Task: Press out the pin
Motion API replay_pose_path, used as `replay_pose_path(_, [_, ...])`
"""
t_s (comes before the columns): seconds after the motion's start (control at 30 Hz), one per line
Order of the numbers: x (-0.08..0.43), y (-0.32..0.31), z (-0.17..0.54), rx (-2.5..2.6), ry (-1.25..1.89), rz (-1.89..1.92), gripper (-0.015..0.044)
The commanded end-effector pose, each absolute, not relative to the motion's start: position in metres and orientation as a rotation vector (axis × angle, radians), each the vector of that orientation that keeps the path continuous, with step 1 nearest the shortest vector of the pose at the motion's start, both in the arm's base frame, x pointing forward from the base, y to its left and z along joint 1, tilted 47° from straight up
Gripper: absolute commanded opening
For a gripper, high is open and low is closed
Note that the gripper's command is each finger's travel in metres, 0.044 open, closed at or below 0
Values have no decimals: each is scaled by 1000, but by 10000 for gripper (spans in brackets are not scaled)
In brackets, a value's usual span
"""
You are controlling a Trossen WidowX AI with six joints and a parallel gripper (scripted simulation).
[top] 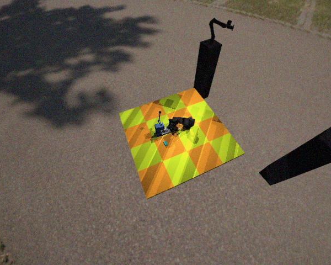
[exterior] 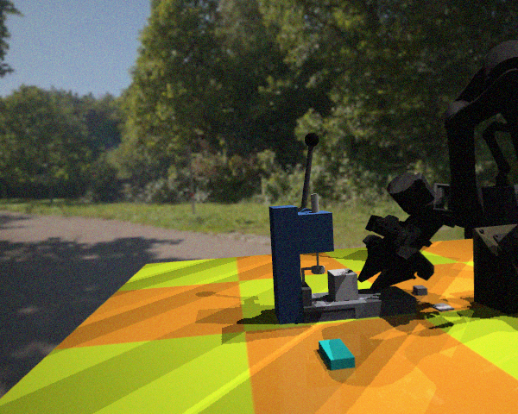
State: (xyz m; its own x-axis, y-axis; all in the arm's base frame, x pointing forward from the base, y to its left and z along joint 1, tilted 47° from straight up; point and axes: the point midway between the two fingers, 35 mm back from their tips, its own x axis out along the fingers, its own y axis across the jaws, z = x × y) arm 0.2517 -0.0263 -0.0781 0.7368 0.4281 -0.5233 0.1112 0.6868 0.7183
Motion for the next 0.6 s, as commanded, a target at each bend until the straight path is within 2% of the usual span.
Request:
replay_pose_path(0.0, [251,-25,-78,810,740,204,300])
replay_pose_path(0.17, [253,-26,-78,809,737,202,300])
replay_pose_path(0.3, [282,-28,-82,813,678,177,300])
replay_pose_path(0.57, [284,-30,-84,813,674,176,300])
